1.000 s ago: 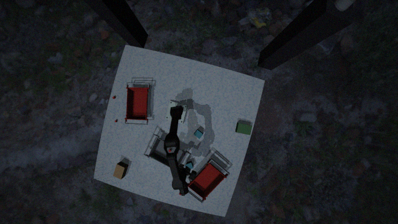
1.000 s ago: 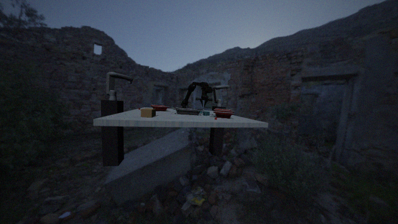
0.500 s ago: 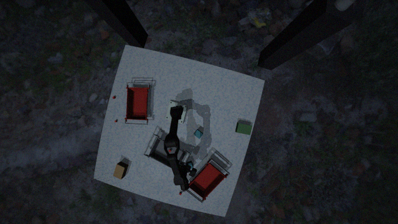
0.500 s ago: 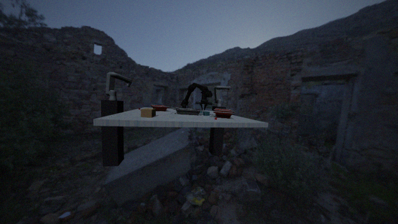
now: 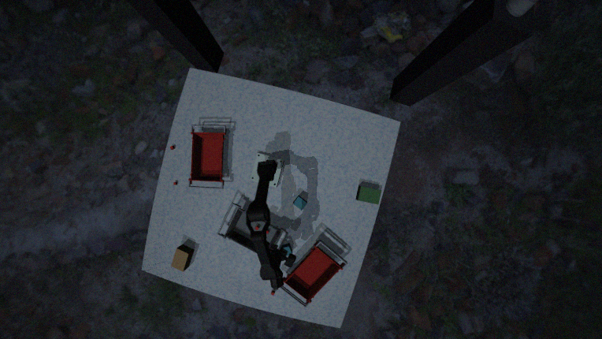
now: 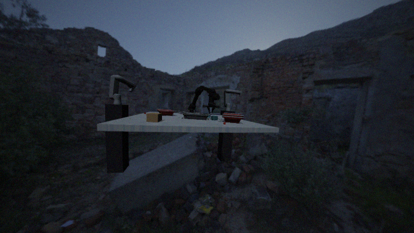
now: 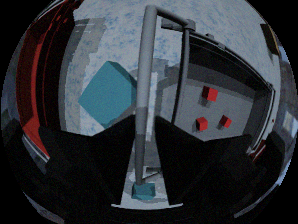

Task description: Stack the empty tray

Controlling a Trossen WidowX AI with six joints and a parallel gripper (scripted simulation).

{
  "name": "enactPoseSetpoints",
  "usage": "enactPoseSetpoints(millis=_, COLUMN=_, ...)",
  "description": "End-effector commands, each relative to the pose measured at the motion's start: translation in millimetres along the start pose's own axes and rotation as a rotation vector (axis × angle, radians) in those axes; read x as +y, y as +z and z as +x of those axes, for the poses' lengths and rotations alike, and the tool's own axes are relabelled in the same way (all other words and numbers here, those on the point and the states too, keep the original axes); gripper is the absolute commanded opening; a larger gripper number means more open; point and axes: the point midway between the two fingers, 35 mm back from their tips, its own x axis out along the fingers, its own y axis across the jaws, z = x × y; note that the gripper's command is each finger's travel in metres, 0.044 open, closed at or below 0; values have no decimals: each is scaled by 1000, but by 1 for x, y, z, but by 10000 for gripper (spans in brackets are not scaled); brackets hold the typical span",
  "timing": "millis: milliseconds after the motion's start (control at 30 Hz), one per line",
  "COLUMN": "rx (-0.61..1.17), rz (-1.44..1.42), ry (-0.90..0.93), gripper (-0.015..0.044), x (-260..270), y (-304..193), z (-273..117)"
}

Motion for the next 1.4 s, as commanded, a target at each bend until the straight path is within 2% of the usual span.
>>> enactPoseSetpoints(millis=0, rx=-5, rz=7, ry=-12, gripper=86, x=-14, y=2, z=-9)
enactPoseSetpoints(millis=300, rx=-5, rz=7, ry=-14, gripper=86, x=-42, y=2, z=-11)
enactPoseSetpoints(millis=567, rx=-5, rz=7, ry=-17, gripper=86, x=-65, y=2, z=6)
enactPoseSetpoints(millis=933, rx=-5, rz=7, ry=-16, gripper=86, x=-61, y=2, z=-33)
enactPoseSetpoints(millis=1367, rx=-4, rz=3, ry=-21, gripper=86, x=-62, y=3, z=-27)
